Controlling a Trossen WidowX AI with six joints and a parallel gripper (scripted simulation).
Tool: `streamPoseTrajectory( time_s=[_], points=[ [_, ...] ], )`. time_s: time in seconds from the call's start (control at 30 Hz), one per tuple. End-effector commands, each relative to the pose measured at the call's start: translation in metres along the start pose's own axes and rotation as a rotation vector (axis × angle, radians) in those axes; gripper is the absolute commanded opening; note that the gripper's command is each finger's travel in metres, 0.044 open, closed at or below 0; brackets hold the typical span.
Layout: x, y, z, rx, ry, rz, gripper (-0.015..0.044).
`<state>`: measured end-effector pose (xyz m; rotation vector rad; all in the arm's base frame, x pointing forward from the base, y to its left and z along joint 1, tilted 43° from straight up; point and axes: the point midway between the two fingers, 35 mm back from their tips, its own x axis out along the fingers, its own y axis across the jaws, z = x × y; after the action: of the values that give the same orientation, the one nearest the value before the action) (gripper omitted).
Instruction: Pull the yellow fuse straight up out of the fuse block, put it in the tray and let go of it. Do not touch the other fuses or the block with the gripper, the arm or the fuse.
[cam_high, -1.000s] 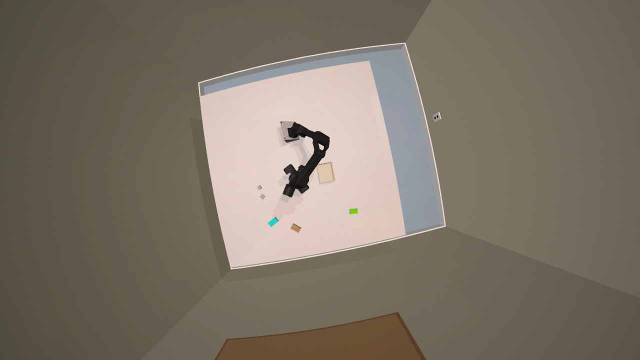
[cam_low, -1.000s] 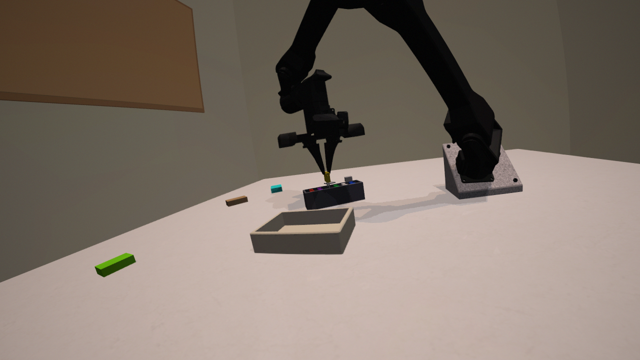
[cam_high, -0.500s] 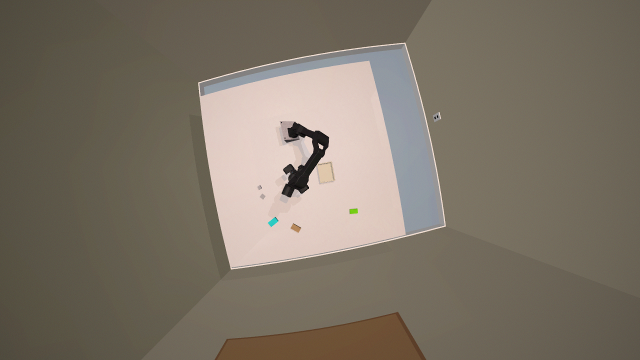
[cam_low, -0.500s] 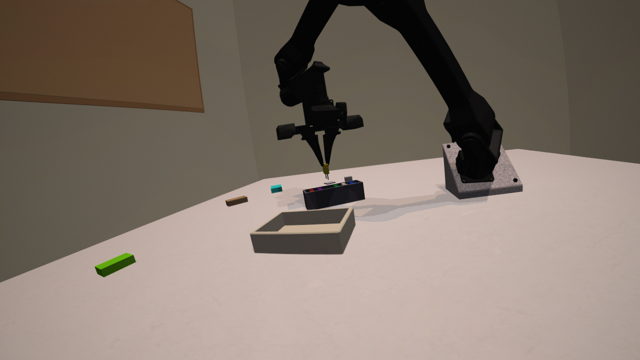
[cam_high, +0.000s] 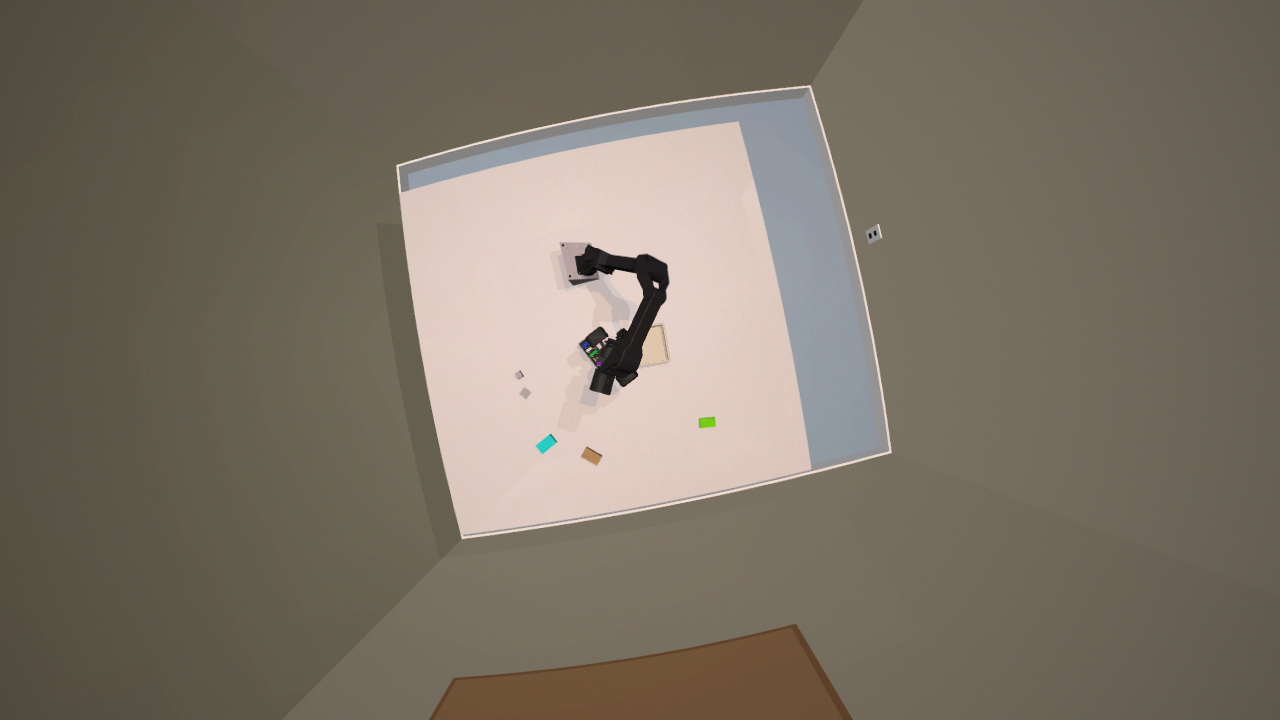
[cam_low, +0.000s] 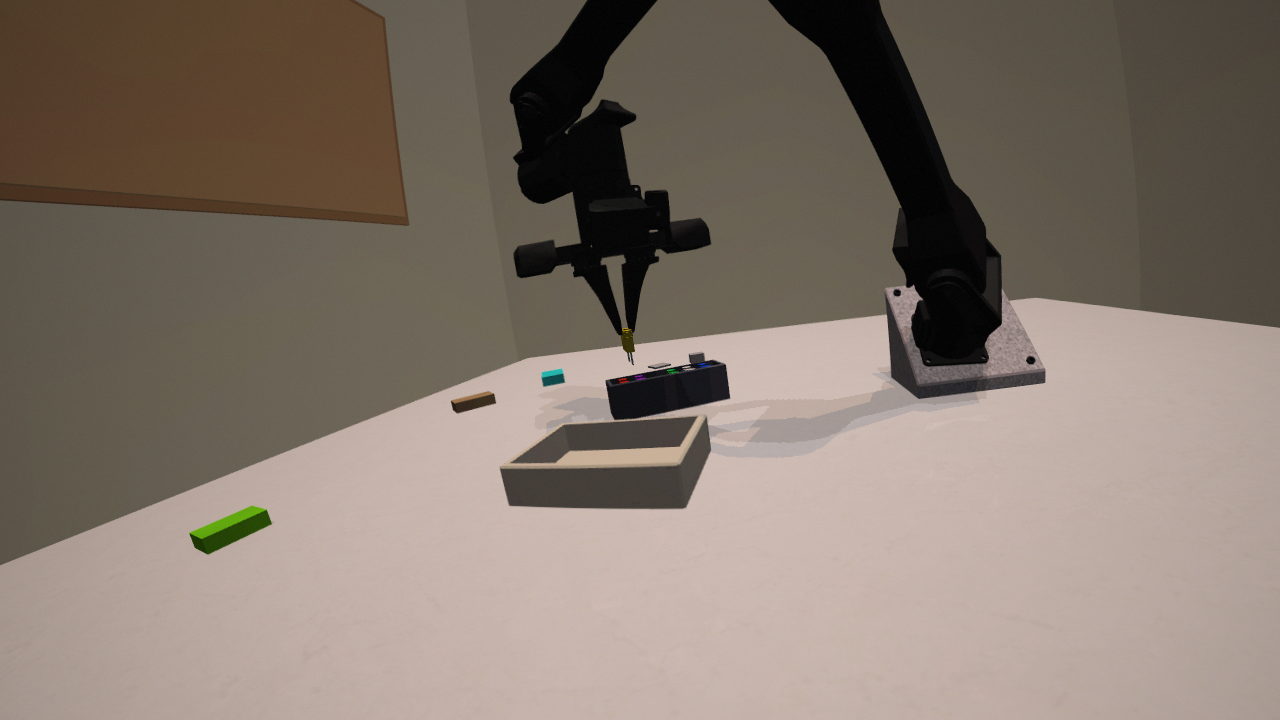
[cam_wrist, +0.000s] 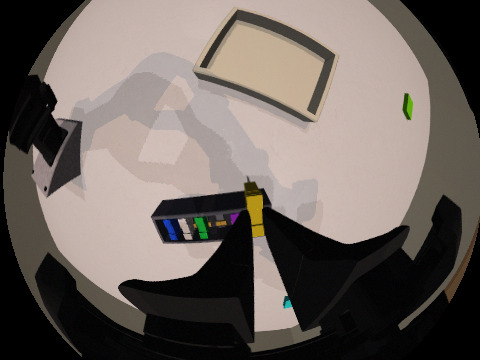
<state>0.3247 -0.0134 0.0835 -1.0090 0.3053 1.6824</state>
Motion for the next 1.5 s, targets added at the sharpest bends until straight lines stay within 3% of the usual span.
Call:
streamPoseTrajectory(
  time_s=[0.0, 0.4, 1.47],
  points=[
    [-0.002, -0.017, 0.032, -0.006, 0.002, -0.007, 0.0],
    [-0.003, -0.043, 0.124, -0.009, -0.017, -0.013, 0.0],
    [0.037, -0.043, 0.126, -0.01, -0.019, -0.014, 0.0]
  ],
)
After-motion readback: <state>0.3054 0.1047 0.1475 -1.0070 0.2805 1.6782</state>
